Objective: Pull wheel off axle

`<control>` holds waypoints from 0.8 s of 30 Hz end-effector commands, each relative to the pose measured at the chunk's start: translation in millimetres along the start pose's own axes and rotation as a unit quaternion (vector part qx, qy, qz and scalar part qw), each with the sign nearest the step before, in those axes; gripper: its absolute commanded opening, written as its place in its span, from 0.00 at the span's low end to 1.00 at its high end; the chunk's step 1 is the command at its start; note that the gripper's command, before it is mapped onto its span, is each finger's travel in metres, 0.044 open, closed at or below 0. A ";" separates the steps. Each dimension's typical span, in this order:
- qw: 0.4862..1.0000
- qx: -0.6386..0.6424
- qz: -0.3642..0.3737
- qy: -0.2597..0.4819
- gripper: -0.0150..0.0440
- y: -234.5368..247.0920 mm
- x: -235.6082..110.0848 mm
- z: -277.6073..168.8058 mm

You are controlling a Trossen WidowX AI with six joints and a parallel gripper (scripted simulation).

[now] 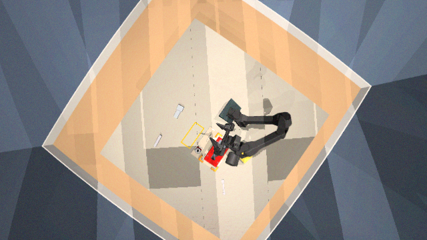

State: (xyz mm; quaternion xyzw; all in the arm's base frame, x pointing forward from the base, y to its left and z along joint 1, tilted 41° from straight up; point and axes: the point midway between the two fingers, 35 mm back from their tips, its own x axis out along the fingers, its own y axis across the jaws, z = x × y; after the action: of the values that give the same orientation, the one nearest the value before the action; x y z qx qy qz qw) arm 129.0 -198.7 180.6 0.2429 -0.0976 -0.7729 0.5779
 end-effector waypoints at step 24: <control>0.797 -0.244 -0.150 0.532 0.76 50.5 -11.3 -160.9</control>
State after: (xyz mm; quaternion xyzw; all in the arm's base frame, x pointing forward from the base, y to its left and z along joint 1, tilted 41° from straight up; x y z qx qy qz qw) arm 236.5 -189.9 79.4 0.4352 0.3990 -0.6426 0.4882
